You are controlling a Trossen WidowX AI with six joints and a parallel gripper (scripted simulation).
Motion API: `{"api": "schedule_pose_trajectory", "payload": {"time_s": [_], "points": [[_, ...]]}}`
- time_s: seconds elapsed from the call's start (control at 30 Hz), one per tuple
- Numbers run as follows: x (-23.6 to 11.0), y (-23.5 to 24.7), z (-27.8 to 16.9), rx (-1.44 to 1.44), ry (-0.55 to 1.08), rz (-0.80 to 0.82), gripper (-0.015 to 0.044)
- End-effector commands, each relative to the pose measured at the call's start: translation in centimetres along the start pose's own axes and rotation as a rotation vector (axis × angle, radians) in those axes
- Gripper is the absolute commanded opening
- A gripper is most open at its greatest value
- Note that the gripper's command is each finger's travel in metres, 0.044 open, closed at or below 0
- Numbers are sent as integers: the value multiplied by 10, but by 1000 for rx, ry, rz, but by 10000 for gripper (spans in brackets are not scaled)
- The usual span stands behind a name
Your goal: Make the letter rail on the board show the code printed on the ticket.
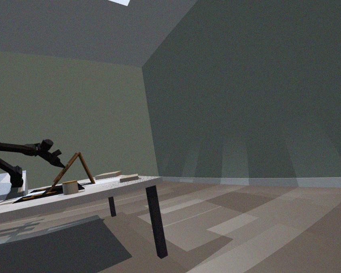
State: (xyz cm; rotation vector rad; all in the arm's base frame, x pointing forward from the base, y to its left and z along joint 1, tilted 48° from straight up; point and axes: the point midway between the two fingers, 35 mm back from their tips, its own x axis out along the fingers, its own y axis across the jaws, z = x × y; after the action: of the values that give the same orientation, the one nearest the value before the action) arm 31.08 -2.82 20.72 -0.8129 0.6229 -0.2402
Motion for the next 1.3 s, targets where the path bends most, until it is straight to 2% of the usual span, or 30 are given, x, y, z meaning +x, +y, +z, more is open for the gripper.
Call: {"api": "schedule_pose_trajectory", "payload": {"time_s": [0.0, 1.27], "points": [[1, 3, -2, 3, 5, -3, 0], [1, 22, -2, 3, 5, -2, 0]]}}
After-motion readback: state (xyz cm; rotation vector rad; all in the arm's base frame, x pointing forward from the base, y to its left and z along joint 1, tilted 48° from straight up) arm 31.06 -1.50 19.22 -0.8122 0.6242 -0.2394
